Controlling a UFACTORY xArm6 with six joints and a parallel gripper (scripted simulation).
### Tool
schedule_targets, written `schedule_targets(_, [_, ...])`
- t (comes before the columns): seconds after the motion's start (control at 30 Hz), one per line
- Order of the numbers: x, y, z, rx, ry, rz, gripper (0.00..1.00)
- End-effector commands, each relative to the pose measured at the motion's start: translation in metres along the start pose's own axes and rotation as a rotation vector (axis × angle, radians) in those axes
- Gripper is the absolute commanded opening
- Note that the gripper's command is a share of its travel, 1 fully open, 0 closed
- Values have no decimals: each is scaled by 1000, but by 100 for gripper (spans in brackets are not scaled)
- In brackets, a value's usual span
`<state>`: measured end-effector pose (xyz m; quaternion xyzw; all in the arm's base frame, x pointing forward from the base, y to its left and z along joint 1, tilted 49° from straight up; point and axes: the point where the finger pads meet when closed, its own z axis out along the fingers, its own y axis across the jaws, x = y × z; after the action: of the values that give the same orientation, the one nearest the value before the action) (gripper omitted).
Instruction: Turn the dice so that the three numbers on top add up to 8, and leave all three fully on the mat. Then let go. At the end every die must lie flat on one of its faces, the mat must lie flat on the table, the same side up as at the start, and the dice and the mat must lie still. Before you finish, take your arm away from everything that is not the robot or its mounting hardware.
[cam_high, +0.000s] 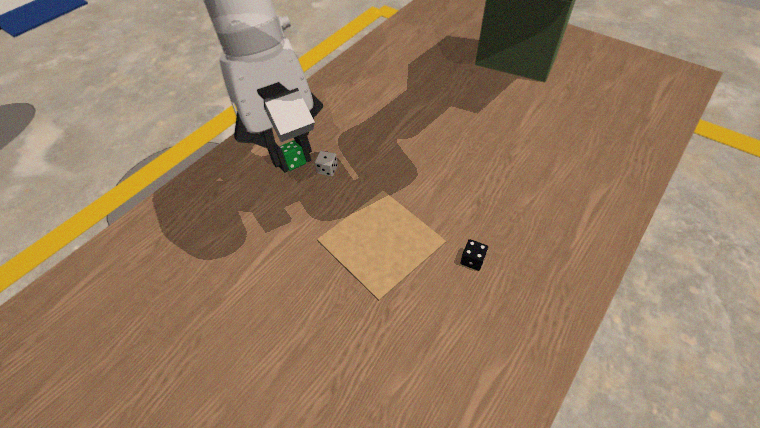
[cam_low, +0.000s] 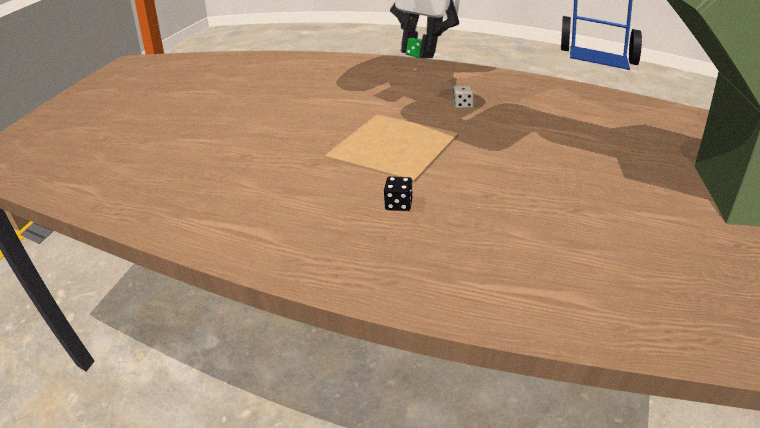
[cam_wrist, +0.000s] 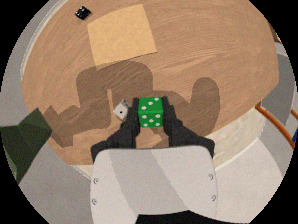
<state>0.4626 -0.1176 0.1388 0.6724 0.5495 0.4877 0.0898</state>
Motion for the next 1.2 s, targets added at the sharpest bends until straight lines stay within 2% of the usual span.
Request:
schedule_targets(0.0, [-1, 3, 1, 18, 162, 1, 27])
schedule_targets(0.17, [-2, 3, 1, 17, 323, 3, 27])
schedule_targets(0.2, [-2, 3, 1, 17, 328, 3, 27])
schedule_targets(0.23, [-2, 3, 1, 18, 383, 3, 27])
schedule_targets(0.33, [-2, 2, 1, 18, 403, 4, 27])
schedule_targets(0.4, [-3, 3, 1, 18, 514, 5, 27])
schedule_targets(0.6, [-4, 3, 1, 18, 651, 6, 27])
schedule_targets(0.93, [-5, 2, 3, 18, 667, 6, 27])
schedule_targets(1.17, [-9, 2, 17, 18, 667, 6, 27])
